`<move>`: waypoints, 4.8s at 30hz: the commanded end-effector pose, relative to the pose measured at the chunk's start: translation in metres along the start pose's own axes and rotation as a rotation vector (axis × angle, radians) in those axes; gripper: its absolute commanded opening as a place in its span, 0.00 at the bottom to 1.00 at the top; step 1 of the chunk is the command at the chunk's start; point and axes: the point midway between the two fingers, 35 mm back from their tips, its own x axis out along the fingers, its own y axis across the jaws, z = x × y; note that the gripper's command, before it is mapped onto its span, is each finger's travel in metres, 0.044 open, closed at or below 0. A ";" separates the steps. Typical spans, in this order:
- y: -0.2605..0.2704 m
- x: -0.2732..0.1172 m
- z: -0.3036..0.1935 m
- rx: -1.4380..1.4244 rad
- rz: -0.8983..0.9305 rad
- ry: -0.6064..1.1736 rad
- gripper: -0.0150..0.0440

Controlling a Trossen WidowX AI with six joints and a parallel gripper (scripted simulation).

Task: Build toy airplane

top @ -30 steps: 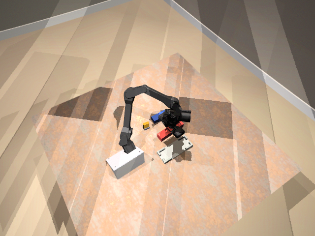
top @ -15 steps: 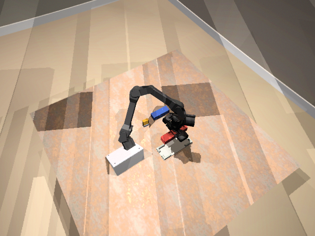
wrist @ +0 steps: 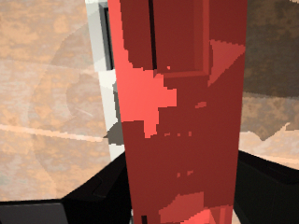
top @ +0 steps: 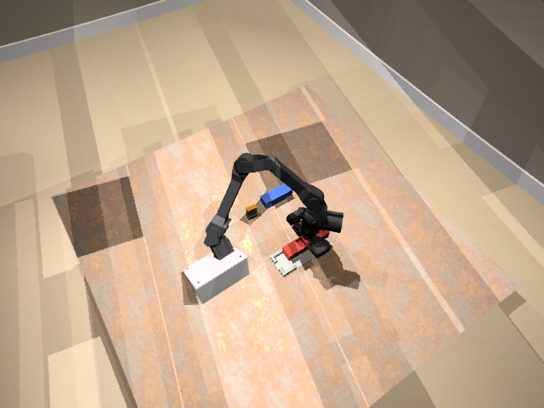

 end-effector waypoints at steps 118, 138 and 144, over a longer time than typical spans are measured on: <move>0.189 -0.060 0.057 0.021 -0.024 -0.012 1.00; 0.261 -0.011 0.046 0.015 0.007 -0.005 1.00; 0.261 0.004 0.046 0.015 0.007 -0.005 1.00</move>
